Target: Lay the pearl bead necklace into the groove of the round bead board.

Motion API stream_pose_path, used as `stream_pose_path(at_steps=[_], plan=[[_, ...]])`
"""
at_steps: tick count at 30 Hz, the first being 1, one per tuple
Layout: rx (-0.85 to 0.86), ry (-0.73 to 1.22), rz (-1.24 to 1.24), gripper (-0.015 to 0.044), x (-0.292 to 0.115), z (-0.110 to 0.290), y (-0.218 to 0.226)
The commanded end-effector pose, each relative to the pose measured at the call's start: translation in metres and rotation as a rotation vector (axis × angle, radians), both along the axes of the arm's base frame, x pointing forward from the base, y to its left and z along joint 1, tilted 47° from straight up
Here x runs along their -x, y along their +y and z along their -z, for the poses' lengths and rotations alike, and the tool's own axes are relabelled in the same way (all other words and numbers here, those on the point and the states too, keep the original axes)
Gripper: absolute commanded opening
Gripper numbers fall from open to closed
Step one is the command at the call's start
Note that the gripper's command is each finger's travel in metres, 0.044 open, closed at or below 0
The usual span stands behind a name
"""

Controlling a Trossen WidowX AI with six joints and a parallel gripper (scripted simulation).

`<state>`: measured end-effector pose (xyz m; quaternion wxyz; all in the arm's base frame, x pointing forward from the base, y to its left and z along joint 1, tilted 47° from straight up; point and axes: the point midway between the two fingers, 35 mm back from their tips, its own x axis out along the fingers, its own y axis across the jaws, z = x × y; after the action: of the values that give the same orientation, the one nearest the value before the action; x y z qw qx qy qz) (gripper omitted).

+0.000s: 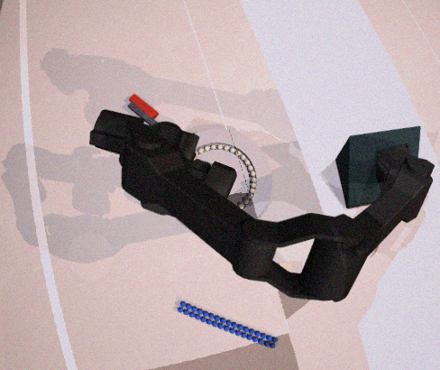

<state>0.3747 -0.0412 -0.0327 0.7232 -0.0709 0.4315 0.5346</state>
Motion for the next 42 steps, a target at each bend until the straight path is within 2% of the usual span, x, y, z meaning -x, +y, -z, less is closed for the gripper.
stream_pose_path(at_steps=[1, 3, 8, 42], plan=[[-0.008, 0.004, 0.007, 0.012, 0.0001, 0.0038, 0.0051], [-0.009, 0.005, 0.007, 0.012, 0.0001, 0.0045, 0.0059], [-0.002, 0.001, -0.001, 0.0, 0.0001, 0.0027, 0.0035], [-0.002, 0.001, -0.001, 0.0, 0.0001, 0.0027, 0.0035]])
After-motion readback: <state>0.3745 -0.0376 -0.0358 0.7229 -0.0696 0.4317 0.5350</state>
